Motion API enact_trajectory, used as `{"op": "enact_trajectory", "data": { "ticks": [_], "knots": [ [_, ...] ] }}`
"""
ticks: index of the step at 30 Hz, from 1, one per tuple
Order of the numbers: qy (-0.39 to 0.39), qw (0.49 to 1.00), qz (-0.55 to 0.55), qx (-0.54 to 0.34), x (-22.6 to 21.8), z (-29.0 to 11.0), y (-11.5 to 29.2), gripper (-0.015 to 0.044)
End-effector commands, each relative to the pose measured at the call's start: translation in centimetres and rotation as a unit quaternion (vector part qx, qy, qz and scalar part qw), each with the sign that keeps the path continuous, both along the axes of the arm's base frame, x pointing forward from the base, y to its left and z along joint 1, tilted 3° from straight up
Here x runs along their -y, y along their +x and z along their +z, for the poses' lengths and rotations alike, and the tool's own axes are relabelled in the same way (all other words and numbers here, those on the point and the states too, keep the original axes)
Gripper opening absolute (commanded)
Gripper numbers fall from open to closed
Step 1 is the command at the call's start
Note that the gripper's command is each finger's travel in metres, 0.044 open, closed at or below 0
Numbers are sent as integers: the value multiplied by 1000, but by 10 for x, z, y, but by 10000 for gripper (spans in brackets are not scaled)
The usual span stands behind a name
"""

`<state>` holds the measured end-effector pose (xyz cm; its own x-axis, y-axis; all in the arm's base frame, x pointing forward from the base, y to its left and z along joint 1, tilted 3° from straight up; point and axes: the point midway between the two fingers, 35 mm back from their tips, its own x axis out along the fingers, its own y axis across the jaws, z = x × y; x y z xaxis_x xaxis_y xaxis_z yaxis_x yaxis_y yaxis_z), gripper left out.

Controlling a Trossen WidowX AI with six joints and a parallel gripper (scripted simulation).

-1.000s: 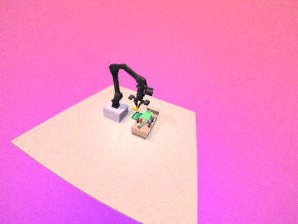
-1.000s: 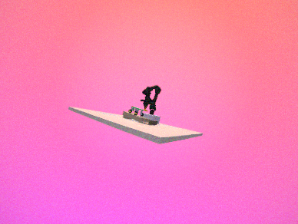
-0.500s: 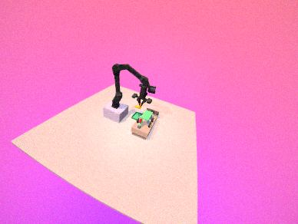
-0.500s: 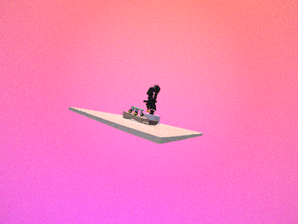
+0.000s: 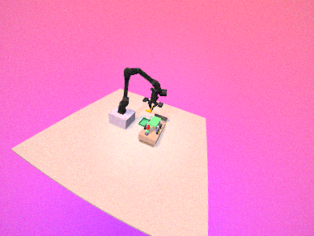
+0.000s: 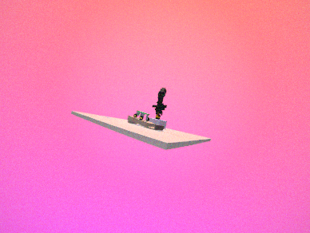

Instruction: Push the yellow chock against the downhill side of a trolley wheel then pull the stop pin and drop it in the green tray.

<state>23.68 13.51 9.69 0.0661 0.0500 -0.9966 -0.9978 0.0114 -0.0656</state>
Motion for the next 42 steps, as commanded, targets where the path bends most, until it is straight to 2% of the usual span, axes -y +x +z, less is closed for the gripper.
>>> {"op": "enact_trajectory", "data": {
  "ticks": [1,11,21,31,42],
  "knots": [
    [-4,1000,18,2,-6,0,3,0],
    [-26,981,190,4,-7,0,4,0],
    [-46,933,358,4,-8,0,4,0],
    [-65,855,514,4,-9,0,4,0],
    [-81,739,668,-1,-10,0,4,0]
  ]
}}
